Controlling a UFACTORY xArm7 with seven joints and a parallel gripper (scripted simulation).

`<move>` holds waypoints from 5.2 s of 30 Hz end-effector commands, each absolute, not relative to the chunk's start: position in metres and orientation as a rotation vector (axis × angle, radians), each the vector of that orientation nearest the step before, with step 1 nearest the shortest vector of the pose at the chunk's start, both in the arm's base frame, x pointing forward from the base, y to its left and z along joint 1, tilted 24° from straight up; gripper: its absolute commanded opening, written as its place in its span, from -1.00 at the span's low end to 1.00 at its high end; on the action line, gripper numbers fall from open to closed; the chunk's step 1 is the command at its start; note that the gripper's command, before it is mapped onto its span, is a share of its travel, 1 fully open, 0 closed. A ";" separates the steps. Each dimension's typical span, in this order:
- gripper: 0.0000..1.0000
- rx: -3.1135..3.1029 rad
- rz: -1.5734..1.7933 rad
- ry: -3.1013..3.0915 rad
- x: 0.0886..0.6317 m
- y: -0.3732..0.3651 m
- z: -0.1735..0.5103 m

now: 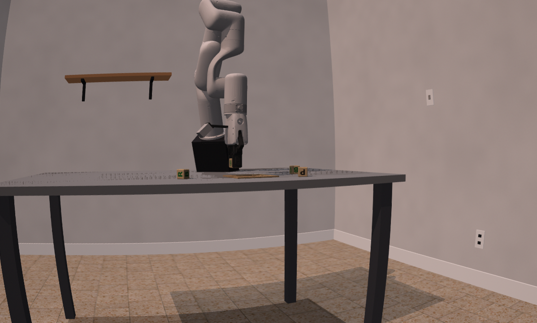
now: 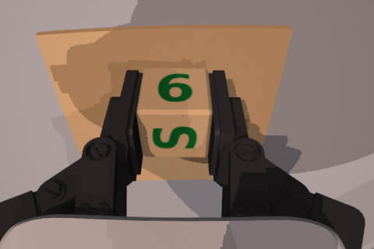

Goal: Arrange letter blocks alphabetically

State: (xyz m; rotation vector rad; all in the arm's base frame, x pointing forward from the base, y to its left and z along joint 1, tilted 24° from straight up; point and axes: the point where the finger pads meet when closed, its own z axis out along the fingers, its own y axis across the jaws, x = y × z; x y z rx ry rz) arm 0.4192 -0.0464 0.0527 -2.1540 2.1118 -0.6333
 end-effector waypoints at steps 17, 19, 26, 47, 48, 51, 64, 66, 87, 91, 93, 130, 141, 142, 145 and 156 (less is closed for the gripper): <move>-0.47 -2.145 -0.638 2.096 0.433 -0.049 0.035; -0.47 -2.145 -0.638 2.096 0.433 -0.049 0.035; -0.47 -2.145 -0.638 2.096 0.433 -0.049 0.035; -0.47 -2.145 -0.638 2.096 0.434 -0.050 0.034; -0.47 -2.145 -0.638 2.096 0.434 -0.050 0.034; -0.47 -2.145 -0.638 2.096 0.434 -0.050 0.033; -0.47 -2.145 -0.638 2.096 0.435 -0.050 0.032; -0.47 -2.145 -0.638 2.096 0.435 -0.050 0.032; -0.47 -2.145 -0.638 2.096 0.435 -0.050 0.032; -0.47 -2.145 -0.638 2.096 0.435 -0.050 0.032; -0.47 -2.145 -0.638 2.096 0.435 -0.050 0.032; -0.05 -2.145 -0.638 2.096 0.433 -0.049 0.035; -0.05 -2.146 -0.638 2.096 0.427 -0.045 0.052; -0.05 -2.145 -0.638 2.096 0.426 -0.045 0.054; -0.05 -2.146 -0.638 2.096 0.423 -0.043 0.062; -0.05 -2.145 -0.638 2.096 0.414 -0.036 0.087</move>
